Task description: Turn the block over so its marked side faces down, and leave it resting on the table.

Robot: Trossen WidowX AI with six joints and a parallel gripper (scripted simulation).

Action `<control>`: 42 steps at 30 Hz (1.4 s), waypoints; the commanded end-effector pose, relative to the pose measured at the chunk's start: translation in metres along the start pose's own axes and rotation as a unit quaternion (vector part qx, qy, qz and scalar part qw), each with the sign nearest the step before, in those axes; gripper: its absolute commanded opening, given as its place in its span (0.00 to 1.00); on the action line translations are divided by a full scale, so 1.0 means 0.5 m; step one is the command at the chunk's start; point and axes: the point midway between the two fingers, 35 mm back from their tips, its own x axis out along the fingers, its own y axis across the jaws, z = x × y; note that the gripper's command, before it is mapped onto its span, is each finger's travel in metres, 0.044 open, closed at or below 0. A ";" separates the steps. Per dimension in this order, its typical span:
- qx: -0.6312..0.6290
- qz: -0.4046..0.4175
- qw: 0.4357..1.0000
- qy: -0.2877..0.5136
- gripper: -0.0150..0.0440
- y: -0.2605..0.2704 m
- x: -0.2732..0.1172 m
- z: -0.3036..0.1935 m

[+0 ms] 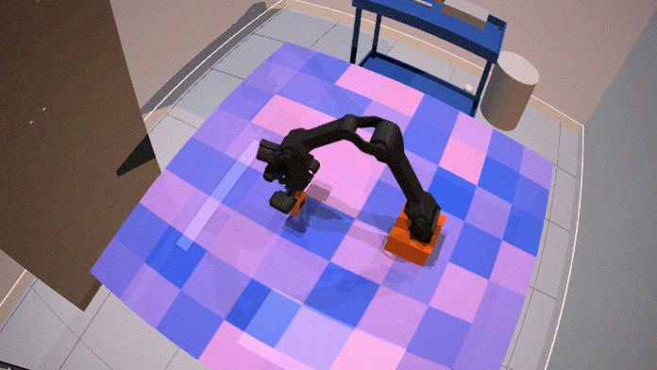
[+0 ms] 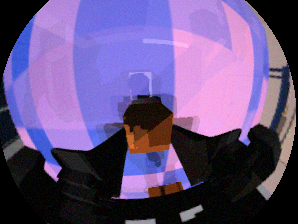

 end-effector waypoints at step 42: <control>0.000 -0.001 0.983 -0.186 0.25 0.001 -0.039 0.002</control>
